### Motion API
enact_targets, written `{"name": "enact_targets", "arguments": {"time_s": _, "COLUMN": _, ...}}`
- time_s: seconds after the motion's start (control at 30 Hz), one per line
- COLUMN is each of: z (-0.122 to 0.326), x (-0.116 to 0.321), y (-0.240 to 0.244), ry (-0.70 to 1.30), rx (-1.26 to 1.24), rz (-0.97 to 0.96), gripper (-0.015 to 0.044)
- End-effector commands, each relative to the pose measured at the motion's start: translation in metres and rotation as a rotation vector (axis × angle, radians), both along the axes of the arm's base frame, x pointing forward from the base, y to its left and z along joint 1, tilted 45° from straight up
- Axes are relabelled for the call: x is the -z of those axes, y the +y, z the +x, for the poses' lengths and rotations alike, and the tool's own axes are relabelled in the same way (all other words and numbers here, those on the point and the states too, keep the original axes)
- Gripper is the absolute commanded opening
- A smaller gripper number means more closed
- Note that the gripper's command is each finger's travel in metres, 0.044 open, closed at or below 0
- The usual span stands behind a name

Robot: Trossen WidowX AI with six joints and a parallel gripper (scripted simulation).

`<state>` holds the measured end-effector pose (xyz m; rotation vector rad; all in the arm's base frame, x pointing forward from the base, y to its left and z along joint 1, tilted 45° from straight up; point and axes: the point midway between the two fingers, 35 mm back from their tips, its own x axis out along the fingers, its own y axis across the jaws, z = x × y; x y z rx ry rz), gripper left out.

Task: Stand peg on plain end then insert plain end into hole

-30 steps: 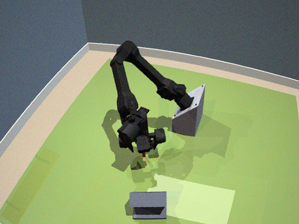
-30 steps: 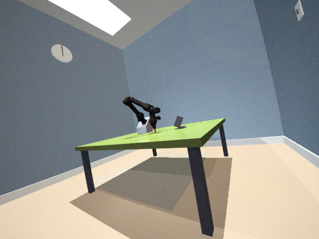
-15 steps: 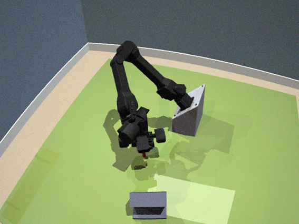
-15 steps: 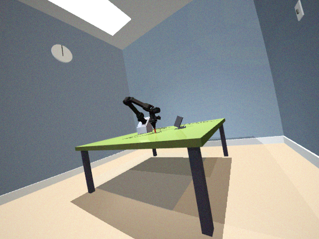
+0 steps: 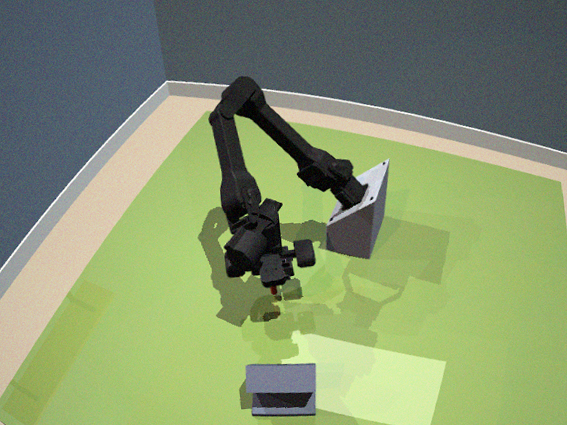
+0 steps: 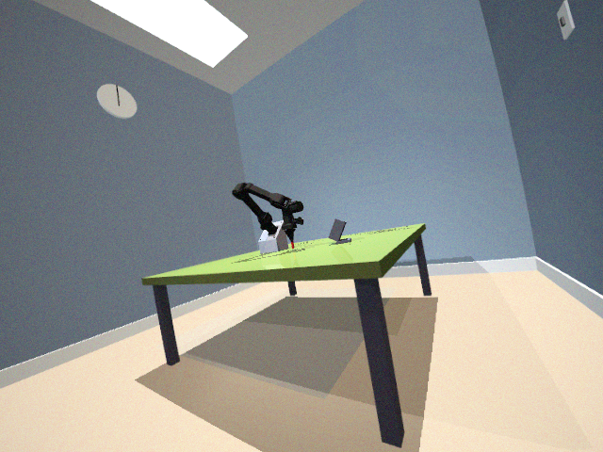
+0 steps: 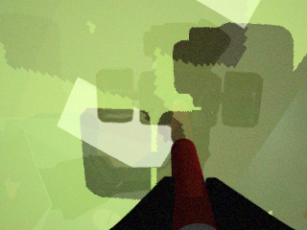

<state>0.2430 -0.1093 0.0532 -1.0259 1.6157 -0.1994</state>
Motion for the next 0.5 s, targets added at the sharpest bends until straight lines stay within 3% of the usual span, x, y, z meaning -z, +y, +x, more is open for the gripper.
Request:
{"name": "enact_targets", "arguments": {"time_s": 0.0, "z": 0.003, "x": -0.012, "y": 0.013, "ry": -0.013, "rx": -0.004, "rz": 0.003, "gripper": 0.0}}
{"name": "enact_targets", "arguments": {"time_s": 0.47, "z": -0.001, "x": -0.045, "y": 0.05, "ry": -0.01, "rx": -0.007, "rz": -0.003, "gripper": 0.0}}
